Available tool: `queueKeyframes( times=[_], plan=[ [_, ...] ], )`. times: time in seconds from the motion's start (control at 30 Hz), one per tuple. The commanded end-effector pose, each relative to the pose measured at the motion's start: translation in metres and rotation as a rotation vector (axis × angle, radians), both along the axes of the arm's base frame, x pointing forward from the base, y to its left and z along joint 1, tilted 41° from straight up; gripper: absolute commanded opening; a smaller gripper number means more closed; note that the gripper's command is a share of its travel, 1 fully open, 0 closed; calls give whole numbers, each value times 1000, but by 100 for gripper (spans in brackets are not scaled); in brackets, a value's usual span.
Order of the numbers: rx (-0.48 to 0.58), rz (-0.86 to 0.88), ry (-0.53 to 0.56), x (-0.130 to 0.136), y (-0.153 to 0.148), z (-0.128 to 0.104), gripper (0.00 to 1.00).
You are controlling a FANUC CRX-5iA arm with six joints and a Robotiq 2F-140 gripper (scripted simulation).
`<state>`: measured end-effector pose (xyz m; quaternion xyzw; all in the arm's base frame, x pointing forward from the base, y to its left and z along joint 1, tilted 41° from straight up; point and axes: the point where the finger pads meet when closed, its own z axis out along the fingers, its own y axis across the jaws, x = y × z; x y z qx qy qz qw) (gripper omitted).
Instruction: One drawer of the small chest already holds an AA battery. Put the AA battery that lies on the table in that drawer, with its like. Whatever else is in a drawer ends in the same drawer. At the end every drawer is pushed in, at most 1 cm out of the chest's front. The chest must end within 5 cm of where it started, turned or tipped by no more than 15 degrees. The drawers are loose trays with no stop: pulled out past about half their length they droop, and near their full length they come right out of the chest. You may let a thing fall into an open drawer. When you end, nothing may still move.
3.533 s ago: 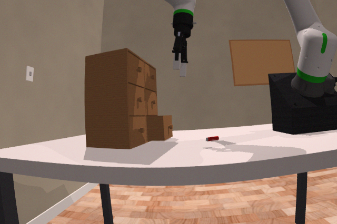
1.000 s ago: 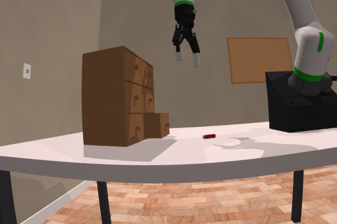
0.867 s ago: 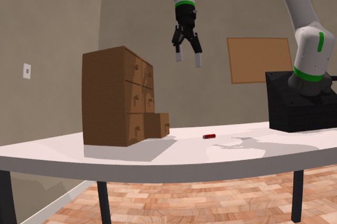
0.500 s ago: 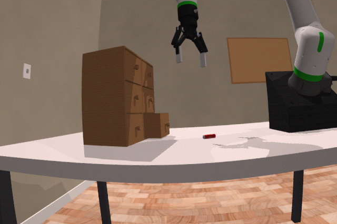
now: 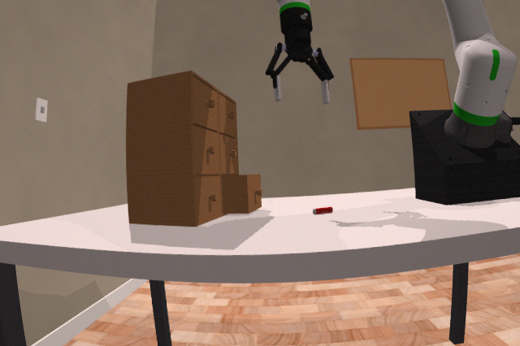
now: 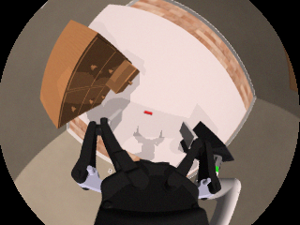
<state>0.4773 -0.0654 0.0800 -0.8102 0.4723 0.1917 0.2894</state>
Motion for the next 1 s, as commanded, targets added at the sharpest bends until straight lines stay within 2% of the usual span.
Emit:
queueKeyframes(
  times=[0.0,0.17,0.23,0.73,0.8,0.97],
  plan=[
    [-6,-119,101,-8,2,-1,100],
    [-12,-234,200,-16,5,-2,100],
    [-12,-234,200,-16,5,-2,100],
    [-29,-587,502,-40,12,-6,100],
    [-29,-587,502,-40,12,-6,100],
    [-34,-703,602,-48,15,-8,100]
  ],
)
